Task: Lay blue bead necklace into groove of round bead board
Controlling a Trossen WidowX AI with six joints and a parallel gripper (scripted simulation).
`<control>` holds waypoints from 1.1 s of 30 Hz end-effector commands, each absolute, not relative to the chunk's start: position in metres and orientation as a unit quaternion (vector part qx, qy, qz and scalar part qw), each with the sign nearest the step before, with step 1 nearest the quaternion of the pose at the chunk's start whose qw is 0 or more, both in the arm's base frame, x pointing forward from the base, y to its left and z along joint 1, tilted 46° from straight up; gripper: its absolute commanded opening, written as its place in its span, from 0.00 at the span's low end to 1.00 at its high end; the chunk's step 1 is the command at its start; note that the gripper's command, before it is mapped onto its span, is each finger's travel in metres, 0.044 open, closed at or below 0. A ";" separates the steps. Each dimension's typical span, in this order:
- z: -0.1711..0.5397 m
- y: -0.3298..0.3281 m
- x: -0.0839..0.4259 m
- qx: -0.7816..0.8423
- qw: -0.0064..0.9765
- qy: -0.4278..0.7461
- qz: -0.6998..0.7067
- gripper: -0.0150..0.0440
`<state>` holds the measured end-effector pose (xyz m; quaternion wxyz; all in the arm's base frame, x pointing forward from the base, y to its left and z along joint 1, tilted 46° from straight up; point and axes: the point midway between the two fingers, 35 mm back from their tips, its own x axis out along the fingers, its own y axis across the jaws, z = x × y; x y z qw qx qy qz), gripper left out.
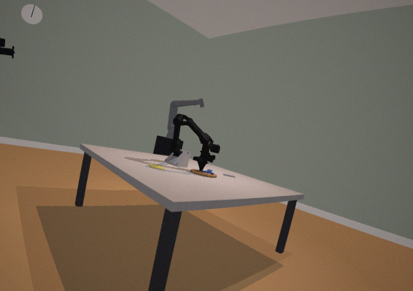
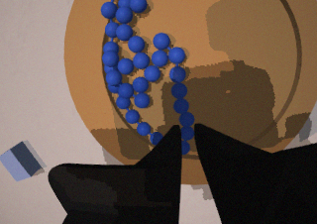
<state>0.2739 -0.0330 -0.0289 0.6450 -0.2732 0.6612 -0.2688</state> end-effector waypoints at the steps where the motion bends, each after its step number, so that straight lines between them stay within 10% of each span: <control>1: -0.029 -0.033 0.274 -0.273 0.645 0.661 -0.269 0.25; 33: -0.018 -0.037 0.252 -0.277 0.642 0.662 -0.269 0.25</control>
